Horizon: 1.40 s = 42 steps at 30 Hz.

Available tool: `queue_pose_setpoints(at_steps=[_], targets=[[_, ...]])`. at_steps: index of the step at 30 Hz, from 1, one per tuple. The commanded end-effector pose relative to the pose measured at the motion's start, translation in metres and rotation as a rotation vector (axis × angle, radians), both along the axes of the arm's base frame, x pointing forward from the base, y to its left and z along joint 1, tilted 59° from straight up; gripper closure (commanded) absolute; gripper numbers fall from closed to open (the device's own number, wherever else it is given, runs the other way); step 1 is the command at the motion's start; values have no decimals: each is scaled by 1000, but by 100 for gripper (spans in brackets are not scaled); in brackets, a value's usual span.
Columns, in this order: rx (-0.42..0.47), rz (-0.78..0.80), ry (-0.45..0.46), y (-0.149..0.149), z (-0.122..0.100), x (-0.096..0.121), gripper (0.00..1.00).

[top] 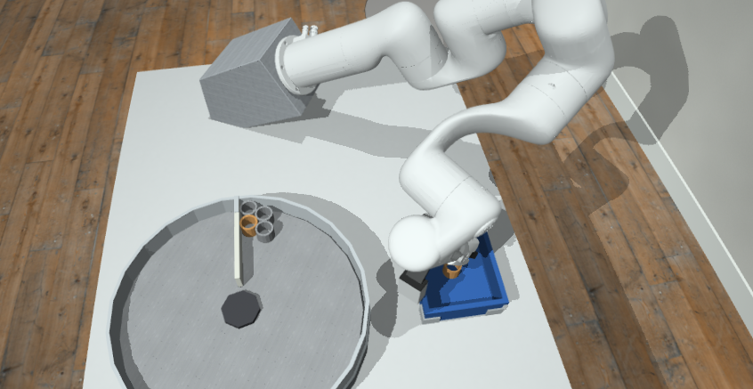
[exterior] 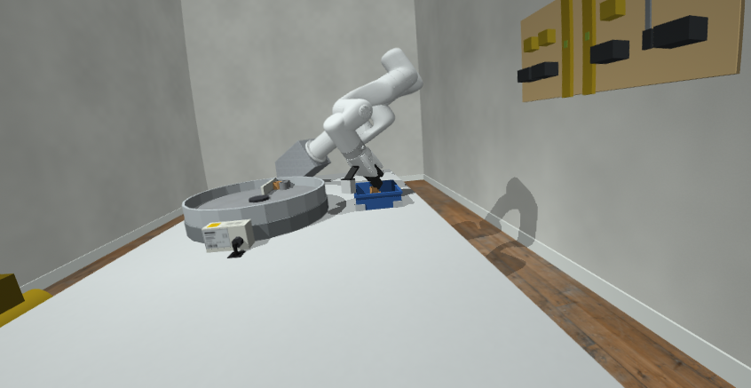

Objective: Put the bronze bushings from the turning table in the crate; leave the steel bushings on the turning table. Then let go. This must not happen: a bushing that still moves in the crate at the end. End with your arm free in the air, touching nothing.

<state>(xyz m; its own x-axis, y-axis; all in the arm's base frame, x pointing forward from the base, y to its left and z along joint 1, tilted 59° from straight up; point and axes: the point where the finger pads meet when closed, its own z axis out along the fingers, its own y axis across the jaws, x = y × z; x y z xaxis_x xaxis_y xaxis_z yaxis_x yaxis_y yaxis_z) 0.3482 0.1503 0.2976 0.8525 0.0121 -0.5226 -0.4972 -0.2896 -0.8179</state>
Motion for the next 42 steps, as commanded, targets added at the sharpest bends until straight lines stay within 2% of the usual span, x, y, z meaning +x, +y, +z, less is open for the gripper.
queue_pose_setpoints(at_steps=[1,42], targets=[[3,38,9,13,-1,-8,100],[3,38,9,20,-4,-7,100]])
